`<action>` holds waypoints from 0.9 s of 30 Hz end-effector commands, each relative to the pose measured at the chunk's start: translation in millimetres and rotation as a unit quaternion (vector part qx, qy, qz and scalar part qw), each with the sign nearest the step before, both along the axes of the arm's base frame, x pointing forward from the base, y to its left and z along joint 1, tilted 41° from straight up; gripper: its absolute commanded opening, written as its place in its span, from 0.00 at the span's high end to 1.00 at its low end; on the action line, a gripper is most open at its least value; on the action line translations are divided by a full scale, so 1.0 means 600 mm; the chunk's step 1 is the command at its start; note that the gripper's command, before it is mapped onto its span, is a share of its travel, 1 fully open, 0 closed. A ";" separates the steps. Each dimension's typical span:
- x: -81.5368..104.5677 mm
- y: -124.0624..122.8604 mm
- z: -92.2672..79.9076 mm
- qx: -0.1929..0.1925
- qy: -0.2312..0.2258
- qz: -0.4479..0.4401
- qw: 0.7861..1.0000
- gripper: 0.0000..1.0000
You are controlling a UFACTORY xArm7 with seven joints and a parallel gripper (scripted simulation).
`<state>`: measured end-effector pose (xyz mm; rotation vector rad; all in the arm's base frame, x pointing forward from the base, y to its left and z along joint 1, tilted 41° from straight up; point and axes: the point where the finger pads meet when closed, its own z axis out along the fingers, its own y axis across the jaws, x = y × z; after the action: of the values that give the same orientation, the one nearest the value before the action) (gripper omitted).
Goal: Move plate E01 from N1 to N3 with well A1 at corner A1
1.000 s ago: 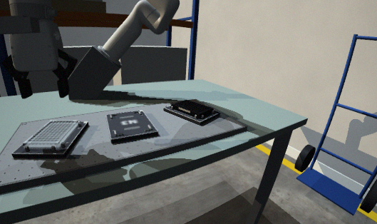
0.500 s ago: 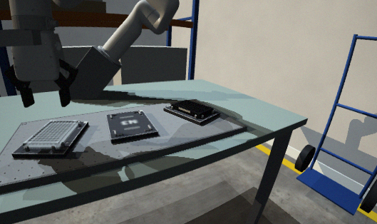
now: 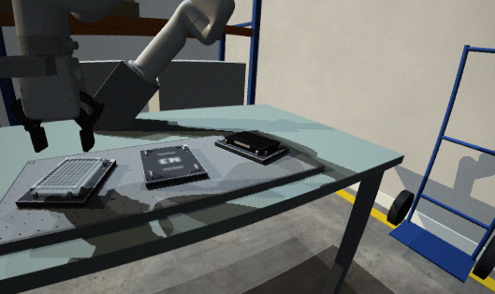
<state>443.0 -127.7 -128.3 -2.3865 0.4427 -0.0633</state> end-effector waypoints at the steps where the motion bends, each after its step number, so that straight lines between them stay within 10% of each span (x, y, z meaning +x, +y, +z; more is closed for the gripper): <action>1: 0.003 0.002 -0.006 -0.002 -0.001 -0.001 1.000 0.00; 27: 0.009 0.026 -0.036 -0.002 -0.001 -0.001 1.000 0.00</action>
<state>448.1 -109.5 -150.4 -2.3869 0.4429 -0.0642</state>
